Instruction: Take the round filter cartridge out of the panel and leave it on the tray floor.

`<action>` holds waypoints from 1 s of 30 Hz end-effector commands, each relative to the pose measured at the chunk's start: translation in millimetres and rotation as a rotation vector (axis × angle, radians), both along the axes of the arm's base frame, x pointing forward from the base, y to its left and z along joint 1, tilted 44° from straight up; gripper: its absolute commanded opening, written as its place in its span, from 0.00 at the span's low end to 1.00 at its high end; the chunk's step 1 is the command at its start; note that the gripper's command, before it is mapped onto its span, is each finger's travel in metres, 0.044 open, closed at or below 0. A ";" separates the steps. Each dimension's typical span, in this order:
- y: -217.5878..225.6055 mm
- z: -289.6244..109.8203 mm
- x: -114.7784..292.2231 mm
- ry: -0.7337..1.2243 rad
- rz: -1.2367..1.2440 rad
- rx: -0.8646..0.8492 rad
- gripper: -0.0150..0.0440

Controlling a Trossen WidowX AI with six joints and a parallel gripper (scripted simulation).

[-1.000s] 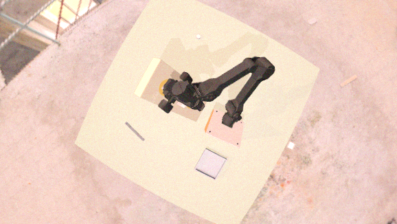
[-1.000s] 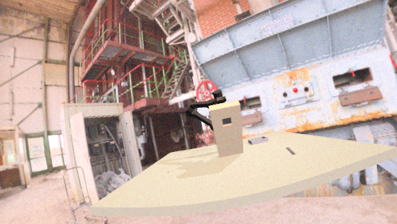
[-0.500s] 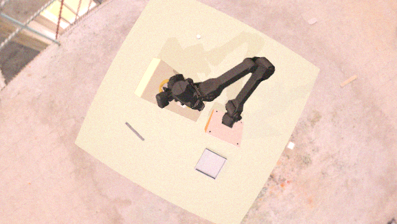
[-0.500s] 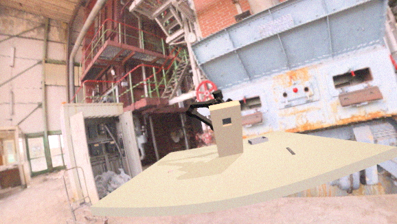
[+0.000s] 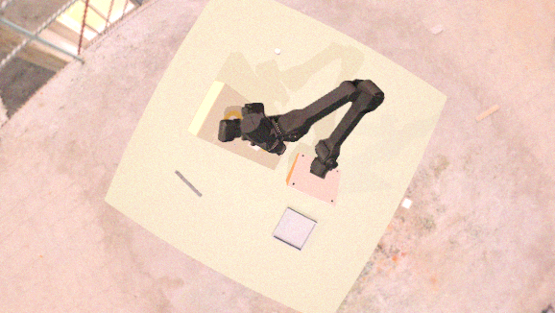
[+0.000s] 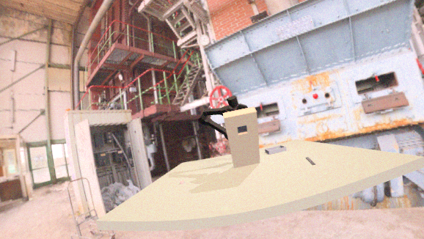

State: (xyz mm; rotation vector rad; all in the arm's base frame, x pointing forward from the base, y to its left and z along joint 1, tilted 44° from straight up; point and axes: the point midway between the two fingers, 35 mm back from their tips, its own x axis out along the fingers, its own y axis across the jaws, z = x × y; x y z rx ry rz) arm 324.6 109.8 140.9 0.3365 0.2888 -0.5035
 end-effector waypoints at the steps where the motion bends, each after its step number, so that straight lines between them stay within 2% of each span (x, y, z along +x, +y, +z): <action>1: 1.5 -4.1 0.1 0.008 -0.007 0.043 0.25; 19: 30.1 21.7 -59.0 0.040 0.020 -0.021 0.25; 30: 29.4 21.8 -62.1 0.039 0.022 -0.024 0.25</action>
